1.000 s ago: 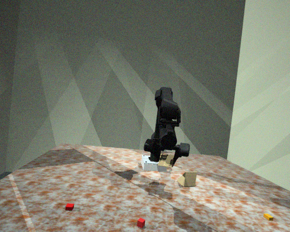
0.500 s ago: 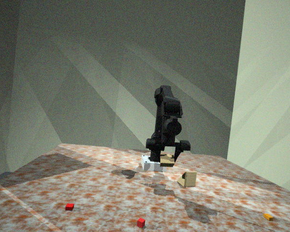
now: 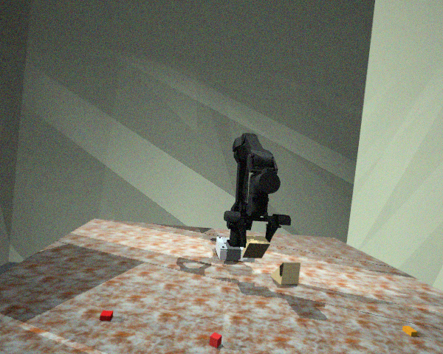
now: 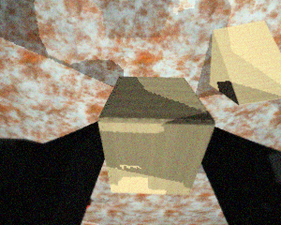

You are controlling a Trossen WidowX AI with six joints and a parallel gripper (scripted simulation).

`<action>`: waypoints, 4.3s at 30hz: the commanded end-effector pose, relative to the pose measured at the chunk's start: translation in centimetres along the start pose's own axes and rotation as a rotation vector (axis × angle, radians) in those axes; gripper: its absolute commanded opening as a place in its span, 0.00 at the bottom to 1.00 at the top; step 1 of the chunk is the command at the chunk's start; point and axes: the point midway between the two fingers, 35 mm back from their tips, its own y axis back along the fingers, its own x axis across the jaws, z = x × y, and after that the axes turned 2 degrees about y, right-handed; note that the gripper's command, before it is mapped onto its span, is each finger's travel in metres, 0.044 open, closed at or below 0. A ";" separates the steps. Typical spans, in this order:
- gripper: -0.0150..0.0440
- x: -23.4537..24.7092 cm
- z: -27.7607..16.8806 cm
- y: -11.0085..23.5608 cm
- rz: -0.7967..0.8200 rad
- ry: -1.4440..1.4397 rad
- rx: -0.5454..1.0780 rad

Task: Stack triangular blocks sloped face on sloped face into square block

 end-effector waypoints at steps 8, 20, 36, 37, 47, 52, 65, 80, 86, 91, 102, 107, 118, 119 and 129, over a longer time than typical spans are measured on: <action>0.25 -0.9 0.3 0.6 0.013 0.040 0.047; 0.25 -4.9 2.3 2.3 0.006 0.083 0.038; 0.25 -8.6 5.9 4.8 0.001 0.141 0.039; 0.25 -8.8 6.1 5.0 0.000 0.144 0.040; 0.25 -10.1 8.7 6.5 -0.004 0.183 0.048; 0.25 -10.4 9.3 6.8 -0.005 0.194 0.051; 0.25 -10.9 7.6 1.2 -0.005 0.194 0.053; 0.25 -10.9 6.4 -3.7 -0.004 0.194 0.055; 0.25 -11.0 6.4 -3.7 -0.005 0.194 0.060; 0.25 -11.0 6.4 -3.7 -0.004 0.194 0.059; 0.25 -11.1 6.4 -3.8 -0.005 0.195 0.060; 0.25 -11.1 6.3 -4.1 -0.006 0.195 0.060; 0.25 -11.2 6.1 -4.8 -0.006 0.195 0.061; 0.25 -11.2 6.0 -4.8 -0.006 0.195 0.061; 0.25 -11.2 5.9 -5.5 -0.006 0.195 0.061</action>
